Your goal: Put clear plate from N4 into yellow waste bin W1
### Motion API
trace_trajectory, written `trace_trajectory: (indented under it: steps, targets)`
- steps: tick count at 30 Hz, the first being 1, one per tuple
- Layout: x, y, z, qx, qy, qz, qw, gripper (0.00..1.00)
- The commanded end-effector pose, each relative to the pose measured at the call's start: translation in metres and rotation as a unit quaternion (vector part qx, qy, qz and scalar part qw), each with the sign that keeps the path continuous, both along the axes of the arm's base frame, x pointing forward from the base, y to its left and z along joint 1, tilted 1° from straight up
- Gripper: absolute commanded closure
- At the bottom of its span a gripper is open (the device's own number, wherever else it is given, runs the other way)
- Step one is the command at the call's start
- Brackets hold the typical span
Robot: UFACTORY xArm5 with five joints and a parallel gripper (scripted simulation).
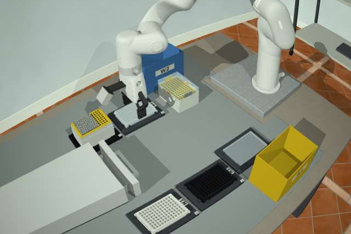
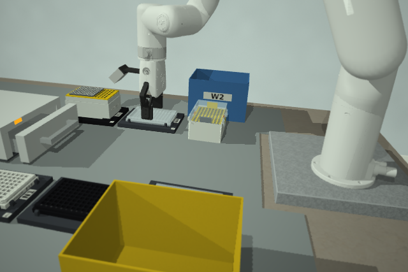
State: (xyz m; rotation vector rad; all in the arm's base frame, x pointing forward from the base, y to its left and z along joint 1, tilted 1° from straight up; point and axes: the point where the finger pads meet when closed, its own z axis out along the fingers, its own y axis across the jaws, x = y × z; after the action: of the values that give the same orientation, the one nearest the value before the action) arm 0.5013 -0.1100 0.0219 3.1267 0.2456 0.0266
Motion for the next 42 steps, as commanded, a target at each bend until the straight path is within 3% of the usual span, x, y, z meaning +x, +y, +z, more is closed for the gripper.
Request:
trace_trajectory:
  steps: [1, 22, 23, 42]
  targets:
    - [0.0013, -0.0003, -0.0010, 0.000, -0.002, 0.000, 1.000, 0.00]
    - [0.0014, -0.0003, -0.0030, 0.000, -0.002, 0.000, 1.000, 0.00]
    - [0.0014, -0.0003, -0.0024, 0.000, -0.002, 0.000, 1.000, 1.00]
    - [0.0013, -0.0003, -0.0019, 0.000, -0.002, 0.000, 1.000, 1.00]
